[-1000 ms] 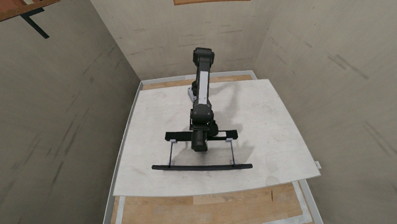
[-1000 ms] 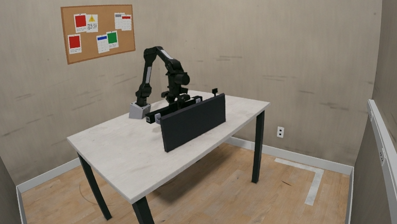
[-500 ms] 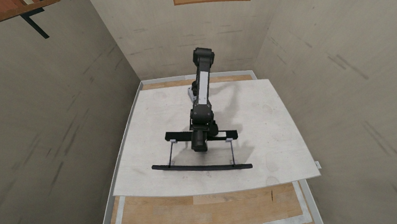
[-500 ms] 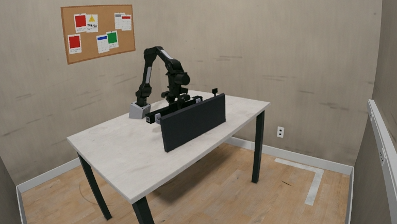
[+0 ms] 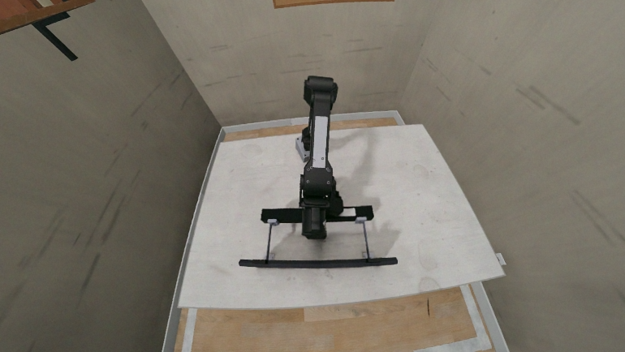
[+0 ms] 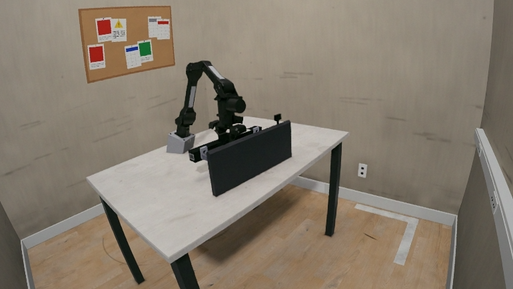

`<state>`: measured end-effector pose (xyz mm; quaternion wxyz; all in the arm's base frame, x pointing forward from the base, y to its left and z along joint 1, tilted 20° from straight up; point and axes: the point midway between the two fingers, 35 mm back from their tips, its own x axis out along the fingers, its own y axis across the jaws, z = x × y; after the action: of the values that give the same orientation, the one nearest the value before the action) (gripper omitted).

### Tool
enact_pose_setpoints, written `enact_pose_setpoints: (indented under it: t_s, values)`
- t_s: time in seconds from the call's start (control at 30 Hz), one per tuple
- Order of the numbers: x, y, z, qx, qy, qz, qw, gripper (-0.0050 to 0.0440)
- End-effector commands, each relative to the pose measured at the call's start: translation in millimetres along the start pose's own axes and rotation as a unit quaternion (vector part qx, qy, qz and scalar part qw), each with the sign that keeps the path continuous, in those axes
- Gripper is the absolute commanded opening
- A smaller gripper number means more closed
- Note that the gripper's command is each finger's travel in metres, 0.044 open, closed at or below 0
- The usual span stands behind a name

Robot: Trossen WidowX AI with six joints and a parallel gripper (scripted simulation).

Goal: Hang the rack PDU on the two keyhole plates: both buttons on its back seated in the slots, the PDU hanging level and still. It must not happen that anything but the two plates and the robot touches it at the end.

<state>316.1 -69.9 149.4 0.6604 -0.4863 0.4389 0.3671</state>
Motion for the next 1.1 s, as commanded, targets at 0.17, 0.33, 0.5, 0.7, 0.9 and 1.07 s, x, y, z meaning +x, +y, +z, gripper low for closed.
enact_pose_setpoints:
  t_s: [0.17,0.33,0.5,0.7,0.9,1.07]
  values:
    - [0,-4,1,-0.001,0.001,-0.014,1.0,-0.005]
    - [-4,-4,1,-0.002,0.0,-0.014,1.0,0.0096]
    - [-4,-4,1,-0.002,0.0,-0.014,1.0,0.0216]
    - [-4,-4,1,-0.002,0.0,-0.014,1.0,0.0312]
    - [-4,-4,1,-0.002,0.0,-0.014,1.0,0.044]
    - [-23,-8,1,-0.004,0.0,-0.025,1.0,0.044]
